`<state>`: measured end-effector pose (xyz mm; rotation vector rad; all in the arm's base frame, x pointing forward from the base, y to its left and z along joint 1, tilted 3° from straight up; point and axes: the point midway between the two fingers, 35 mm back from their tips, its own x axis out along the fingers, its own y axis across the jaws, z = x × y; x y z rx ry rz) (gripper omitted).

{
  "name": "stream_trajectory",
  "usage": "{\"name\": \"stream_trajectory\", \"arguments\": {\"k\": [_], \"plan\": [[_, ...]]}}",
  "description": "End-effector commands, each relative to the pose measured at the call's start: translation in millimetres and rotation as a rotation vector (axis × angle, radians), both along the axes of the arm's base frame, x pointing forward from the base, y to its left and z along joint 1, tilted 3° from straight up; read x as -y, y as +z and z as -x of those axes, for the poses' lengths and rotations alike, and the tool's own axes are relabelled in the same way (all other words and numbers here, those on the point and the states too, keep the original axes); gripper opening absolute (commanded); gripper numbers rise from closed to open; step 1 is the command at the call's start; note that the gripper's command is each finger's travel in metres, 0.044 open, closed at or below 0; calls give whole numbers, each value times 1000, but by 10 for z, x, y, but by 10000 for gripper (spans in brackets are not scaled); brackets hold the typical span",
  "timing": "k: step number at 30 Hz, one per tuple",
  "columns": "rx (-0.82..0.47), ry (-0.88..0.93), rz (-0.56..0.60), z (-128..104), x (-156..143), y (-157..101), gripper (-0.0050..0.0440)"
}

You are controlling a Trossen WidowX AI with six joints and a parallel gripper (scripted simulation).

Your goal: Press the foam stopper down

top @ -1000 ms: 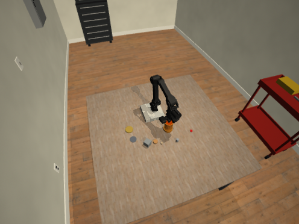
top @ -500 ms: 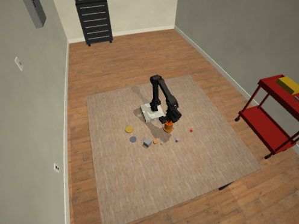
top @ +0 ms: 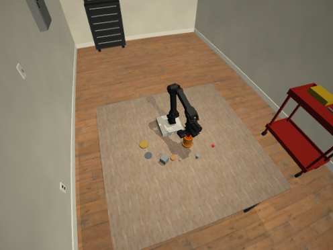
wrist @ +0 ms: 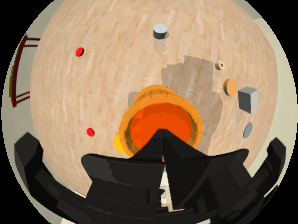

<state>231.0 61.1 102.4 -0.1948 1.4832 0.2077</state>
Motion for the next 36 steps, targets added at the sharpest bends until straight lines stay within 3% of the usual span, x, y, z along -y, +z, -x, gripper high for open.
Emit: {"name": "stream_trajectory", "arguments": {"k": [1,36], "plan": [[-29,2,6,62,11,-78,0],[-29,2,6,69,7,-110,0]]}}
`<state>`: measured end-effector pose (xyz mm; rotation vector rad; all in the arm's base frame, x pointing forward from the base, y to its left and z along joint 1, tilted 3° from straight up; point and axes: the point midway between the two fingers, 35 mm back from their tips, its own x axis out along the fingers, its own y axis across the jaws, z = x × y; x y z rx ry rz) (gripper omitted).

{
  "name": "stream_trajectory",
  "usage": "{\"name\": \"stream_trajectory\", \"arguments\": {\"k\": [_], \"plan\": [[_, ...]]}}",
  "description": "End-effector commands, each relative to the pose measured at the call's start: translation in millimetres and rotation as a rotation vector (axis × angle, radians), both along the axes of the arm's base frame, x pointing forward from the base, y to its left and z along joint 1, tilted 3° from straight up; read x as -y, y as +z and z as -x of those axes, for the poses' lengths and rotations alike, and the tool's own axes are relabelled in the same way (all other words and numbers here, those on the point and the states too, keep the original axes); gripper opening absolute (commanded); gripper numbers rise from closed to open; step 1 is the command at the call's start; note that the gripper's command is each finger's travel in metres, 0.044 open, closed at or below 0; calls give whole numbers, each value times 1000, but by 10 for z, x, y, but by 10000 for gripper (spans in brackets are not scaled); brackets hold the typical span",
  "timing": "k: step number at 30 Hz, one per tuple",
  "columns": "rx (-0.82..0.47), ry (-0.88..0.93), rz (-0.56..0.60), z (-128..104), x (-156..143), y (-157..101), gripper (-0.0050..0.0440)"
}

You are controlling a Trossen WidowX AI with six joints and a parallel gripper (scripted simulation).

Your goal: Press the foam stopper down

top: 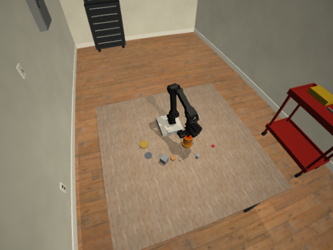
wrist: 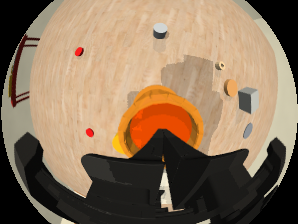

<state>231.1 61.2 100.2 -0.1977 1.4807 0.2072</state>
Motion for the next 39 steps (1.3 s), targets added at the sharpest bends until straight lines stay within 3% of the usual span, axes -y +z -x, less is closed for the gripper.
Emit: {"name": "stream_trajectory", "arguments": {"k": [1,39], "plan": [[-32,0,4,69,7,-89,0],[-32,0,4,73,3,-124,0]]}}
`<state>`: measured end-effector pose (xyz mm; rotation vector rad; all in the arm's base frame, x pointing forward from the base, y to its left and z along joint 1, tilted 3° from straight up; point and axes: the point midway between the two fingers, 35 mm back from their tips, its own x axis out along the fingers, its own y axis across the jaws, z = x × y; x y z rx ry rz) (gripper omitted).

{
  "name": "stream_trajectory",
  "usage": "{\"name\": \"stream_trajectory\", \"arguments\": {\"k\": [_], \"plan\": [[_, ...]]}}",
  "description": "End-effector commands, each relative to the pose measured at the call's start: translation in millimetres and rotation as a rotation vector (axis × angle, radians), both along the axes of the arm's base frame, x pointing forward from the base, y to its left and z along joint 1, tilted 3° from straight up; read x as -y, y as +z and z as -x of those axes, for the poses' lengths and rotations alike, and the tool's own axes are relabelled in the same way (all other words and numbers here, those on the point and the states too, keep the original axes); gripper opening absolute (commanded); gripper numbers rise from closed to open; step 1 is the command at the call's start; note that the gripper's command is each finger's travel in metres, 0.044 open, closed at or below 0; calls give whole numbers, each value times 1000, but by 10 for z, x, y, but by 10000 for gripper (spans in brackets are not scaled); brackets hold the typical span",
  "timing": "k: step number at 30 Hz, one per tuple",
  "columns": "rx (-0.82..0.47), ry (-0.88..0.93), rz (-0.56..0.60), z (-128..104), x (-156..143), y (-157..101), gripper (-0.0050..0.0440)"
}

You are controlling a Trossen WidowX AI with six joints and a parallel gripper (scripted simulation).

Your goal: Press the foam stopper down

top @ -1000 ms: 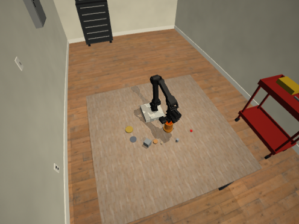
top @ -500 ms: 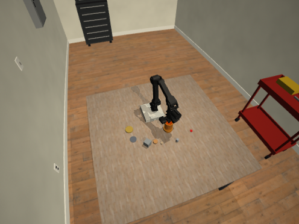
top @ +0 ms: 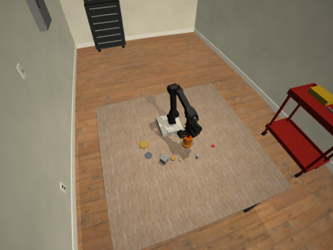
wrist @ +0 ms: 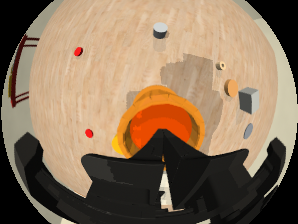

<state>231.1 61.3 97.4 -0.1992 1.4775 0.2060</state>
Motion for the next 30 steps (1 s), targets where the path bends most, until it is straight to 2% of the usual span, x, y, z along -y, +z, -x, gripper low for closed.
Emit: {"name": "stream_trajectory", "arguments": {"k": [1,30], "plan": [[-35,0,2,73,4,-96,0],[-28,0,1,53,-2,-89,0]]}}
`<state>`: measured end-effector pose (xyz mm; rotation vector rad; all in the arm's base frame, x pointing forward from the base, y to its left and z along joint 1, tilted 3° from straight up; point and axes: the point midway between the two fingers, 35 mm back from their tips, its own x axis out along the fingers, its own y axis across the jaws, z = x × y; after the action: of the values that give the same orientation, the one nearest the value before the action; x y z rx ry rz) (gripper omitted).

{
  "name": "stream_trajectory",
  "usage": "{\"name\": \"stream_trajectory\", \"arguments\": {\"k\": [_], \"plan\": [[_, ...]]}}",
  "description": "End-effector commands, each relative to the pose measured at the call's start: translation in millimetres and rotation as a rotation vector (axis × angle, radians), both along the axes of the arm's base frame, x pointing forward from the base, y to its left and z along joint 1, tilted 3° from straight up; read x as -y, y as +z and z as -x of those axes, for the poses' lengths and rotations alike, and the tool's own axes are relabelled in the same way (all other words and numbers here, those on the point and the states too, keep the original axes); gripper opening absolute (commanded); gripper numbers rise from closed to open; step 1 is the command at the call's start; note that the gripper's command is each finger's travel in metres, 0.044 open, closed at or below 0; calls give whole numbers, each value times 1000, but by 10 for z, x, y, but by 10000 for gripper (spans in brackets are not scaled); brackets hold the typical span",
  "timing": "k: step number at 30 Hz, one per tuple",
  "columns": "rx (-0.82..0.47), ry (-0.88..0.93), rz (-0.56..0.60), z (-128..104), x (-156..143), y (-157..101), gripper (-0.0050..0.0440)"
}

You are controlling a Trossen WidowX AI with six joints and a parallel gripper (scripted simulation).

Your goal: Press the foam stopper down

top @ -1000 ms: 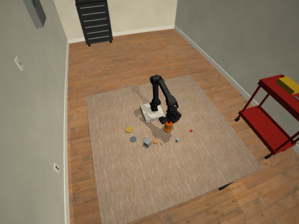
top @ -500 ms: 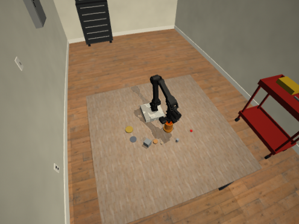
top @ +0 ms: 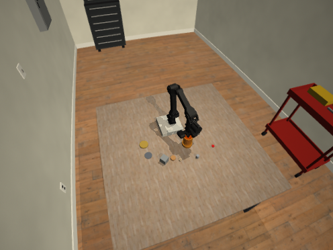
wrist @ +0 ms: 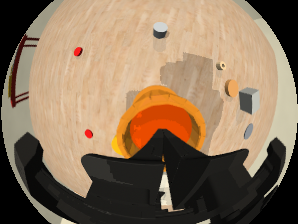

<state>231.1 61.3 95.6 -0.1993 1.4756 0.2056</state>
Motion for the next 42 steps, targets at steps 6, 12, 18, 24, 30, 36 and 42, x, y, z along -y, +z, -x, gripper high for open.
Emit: {"name": "stream_trajectory", "arguments": {"k": [6,12,18,24,30,36,42], "plan": [[-32,0,1,38,-6,-40,0],[-34,0,1,1,-12,216,0],[-34,0,2,14,-1,845,0],[-37,0,2,28,3,894,0],[-39,-2,5,26,4,861,0],[-39,-2,5,26,4,861,0],[-39,-2,5,26,4,861,0]]}}
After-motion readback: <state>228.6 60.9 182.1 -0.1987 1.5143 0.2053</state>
